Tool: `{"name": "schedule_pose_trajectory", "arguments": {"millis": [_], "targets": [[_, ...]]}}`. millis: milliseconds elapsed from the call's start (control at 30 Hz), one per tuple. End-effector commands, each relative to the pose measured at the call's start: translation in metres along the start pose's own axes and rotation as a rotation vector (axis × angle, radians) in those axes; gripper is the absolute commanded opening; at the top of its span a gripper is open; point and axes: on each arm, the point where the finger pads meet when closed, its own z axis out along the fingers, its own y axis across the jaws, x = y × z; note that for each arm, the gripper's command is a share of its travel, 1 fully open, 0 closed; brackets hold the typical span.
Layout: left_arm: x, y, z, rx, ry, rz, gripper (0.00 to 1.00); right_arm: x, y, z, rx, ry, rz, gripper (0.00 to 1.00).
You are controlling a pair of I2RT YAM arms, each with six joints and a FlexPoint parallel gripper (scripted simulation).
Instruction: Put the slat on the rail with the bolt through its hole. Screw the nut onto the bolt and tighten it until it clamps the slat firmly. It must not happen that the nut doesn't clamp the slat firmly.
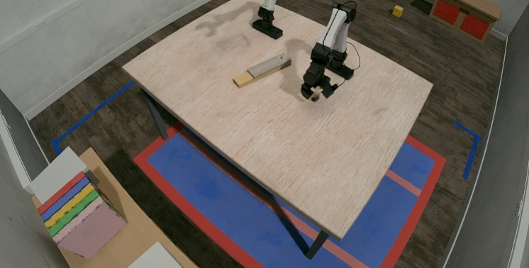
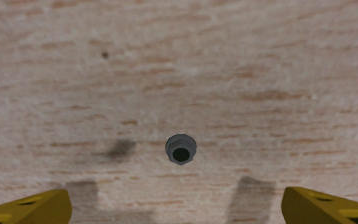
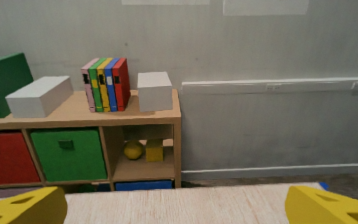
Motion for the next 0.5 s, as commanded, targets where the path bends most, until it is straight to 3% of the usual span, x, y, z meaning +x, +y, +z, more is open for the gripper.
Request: {"name": "schedule_pose_trajectory", "arguments": {"millis": [0,467], "targets": [[-0.0024,-0.0022,0.007,0.008,0.001,-0.013,1.0,-0.0077,0.0019,-0.001,-0.012,-0.024,-0.003,1.0],[-0.0025,-0.0028,0.0153,0.008,0.0,-0.013,1.0,-0.0077,0.0019,-0.001,-0.012,-0.024,-0.003,1.0]]}}
